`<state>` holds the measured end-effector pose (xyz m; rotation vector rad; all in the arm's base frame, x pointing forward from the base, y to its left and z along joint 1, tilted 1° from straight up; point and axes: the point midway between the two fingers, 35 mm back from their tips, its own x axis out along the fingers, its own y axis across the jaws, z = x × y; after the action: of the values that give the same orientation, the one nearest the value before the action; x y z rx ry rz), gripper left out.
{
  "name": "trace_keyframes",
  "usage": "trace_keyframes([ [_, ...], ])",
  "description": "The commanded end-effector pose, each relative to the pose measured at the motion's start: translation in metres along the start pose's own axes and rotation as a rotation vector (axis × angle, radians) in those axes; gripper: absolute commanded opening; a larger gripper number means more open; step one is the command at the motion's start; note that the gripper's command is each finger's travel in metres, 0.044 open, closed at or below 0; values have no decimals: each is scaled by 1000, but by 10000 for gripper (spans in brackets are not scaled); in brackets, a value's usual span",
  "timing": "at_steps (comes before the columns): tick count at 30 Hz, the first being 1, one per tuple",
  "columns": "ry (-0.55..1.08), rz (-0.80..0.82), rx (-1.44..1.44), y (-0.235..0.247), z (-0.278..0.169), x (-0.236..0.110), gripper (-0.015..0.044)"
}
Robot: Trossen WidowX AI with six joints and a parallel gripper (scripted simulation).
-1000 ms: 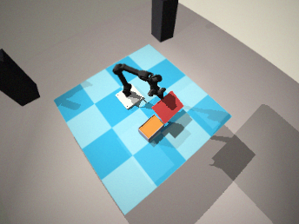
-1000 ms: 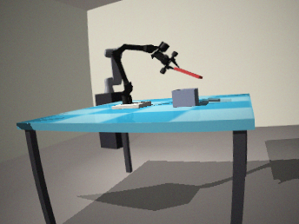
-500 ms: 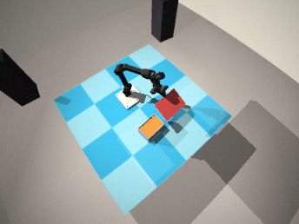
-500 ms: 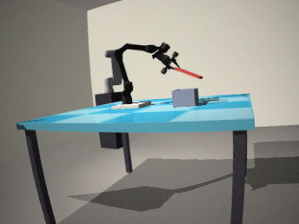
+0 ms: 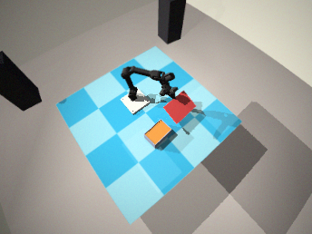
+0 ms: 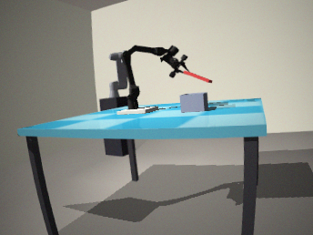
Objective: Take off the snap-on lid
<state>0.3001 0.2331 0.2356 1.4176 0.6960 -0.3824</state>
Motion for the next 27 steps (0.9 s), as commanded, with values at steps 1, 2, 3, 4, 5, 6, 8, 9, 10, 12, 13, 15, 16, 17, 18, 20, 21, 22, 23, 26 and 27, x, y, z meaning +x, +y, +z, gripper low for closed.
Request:
trace_keyframes([
  [1,-4,10,11,3,-7,-2,0],
  [2,-4,10,11,3,-9,-2,0],
  [3,-3,10,11,3,-11,-2,0],
  [4,-3,10,11,3,-13,-2,0],
  [5,-3,10,11,3,-15,-2,0],
  [6,-3,10,11,3,-17,-2,0],
  [8,-3,10,11,3,-21,-2,0],
  [9,-3,10,11,3,-23,-2,0],
  [10,-3,10,12,3,-25,-2,0],
  [12,-3,10,12,3,-29,-3,0],
  [13,-2,10,12,3,-31,-3,0],
  [15,-2,10,12,3,-35,-3,0],
  [16,-2,10,12,3,-37,-3,0],
  [17,-2,10,12,3,-39,-3,0],
  [18,-2,10,12,3,-41,-3,0],
  [20,-2,10,13,2,-45,-3,0],
  [21,-2,10,13,2,-47,-3,0],
  [22,-2,10,13,2,-49,-3,0],
  [23,-1,10,13,2,-51,-4,0],
  [26,-1,10,13,2,-57,-4,0],
  [27,-1,10,14,2,-59,-4,0],
])
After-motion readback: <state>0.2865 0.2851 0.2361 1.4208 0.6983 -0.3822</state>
